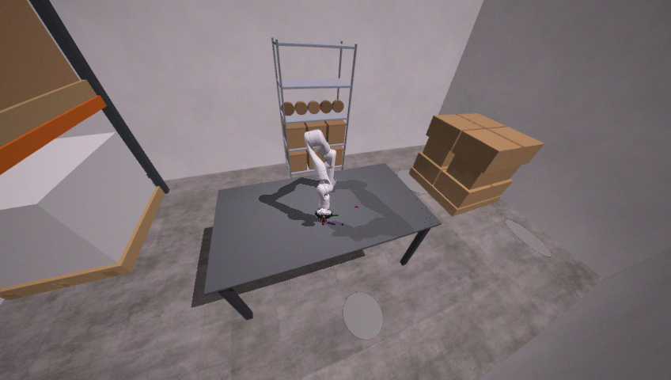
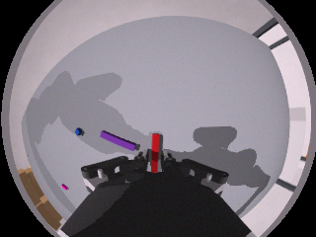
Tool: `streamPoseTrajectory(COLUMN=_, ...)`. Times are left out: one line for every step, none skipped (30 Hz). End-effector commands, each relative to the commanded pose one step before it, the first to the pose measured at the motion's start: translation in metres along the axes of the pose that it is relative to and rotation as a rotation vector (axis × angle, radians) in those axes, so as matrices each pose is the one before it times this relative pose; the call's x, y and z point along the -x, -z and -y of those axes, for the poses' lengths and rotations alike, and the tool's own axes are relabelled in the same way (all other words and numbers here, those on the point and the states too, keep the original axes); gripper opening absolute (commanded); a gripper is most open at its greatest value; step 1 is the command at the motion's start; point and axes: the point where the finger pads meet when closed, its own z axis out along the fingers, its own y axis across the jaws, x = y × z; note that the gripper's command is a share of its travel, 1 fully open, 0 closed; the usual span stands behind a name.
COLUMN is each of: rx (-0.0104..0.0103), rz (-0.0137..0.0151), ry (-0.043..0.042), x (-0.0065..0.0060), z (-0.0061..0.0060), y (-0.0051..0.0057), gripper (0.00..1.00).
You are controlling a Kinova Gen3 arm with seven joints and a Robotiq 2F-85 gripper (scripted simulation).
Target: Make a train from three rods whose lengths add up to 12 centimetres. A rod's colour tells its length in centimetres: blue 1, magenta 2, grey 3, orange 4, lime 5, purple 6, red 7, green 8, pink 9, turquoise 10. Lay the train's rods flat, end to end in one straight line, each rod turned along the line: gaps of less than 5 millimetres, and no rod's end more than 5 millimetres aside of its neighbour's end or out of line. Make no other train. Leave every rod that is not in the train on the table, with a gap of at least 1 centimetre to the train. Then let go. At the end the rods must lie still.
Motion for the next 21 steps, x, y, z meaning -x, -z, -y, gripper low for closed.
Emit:
streamPoseTrajectory(rx=-0.00153, rz=-0.00146, ry=-0.00742, x=-0.00052, z=0.00078, y=-0.00082, gripper=0.24)
streamPoseTrajectory(rx=0.00000, rz=0.00000, ry=0.00000, x=0.00000, z=0.00000, y=0.00000, gripper=0.24)
streamPoseTrajectory(rx=0.00000, rz=0.00000, ry=0.00000, x=0.00000, z=0.00000, y=0.00000, gripper=0.24)
streamPoseTrajectory(rx=0.00000, rz=0.00000, ry=0.00000, x=0.00000, z=0.00000, y=0.00000, gripper=0.24)
streamPoseTrajectory(rx=0.00000, rz=0.00000, ry=0.00000, x=0.00000, z=0.00000, y=0.00000, gripper=0.24)
streamPoseTrajectory(rx=0.00000, rz=0.00000, ry=0.00000, x=0.00000, z=0.00000, y=0.00000, gripper=0.24)
streamPoseTrajectory(rx=0.00000, rz=0.00000, ry=0.00000, x=0.00000, z=0.00000, y=0.00000, gripper=0.24)
streamPoseTrajectory(rx=0.00000, rz=0.00000, ry=0.00000, x=0.00000, z=0.00000, y=0.00000, gripper=0.24)
streamPoseTrajectory(rx=0.00010, rz=0.00014, ry=0.00000, x=0.00004, z=-0.00003, y=0.00003, gripper=0.24)
streamPoseTrajectory(rx=0.00066, rz=0.00089, ry=-0.00001, x=0.00027, z=-0.00021, y=0.00021, gripper=0.24)
streamPoseTrajectory(rx=0.00175, rz=0.00124, ry=-0.00001, x=0.00037, z=-0.00054, y=0.00088, gripper=0.24)
streamPoseTrajectory(rx=0.00056, rz=-0.00186, ry=0.00000, x=-0.00060, z=-0.00016, y=0.00173, gripper=0.24)
streamPoseTrajectory(rx=0.00000, rz=0.00000, ry=0.00000, x=0.00000, z=0.00000, y=0.00000, gripper=0.24)
streamPoseTrajectory(rx=0.00000, rz=0.00000, ry=0.00000, x=0.00000, z=0.00000, y=0.00000, gripper=0.24)
streamPoseTrajectory(rx=0.00079, rz=-0.00260, ry=0.00000, x=-0.00083, z=-0.00023, y=0.00255, gripper=0.24)
streamPoseTrajectory(rx=0.00012, rz=-0.00048, ry=-0.00006, x=-0.00019, z=-0.00005, y=0.00219, gripper=0.24)
streamPoseTrajectory(rx=-0.00010, rz=-0.00026, ry=-0.00043, x=-0.00019, z=0.00001, y=0.00266, gripper=0.24)
streamPoseTrajectory(rx=-0.00295, rz=0.00161, ry=-0.00661, x=0.00037, z=0.00089, y=0.00326, gripper=0.24)
streamPoseTrajectory(rx=-0.00182, rz=0.00068, ry=0.01047, x=0.00006, z=0.00054, y=0.00382, gripper=0.24)
streamPoseTrajectory(rx=-0.00035, rz=-0.00048, ry=0.00084, x=-0.00034, z=0.00009, y=0.00434, gripper=0.24)
streamPoseTrajectory(rx=-0.00008, rz=-0.00057, ry=-0.00014, x=-0.00034, z=0.00001, y=0.00478, gripper=0.24)
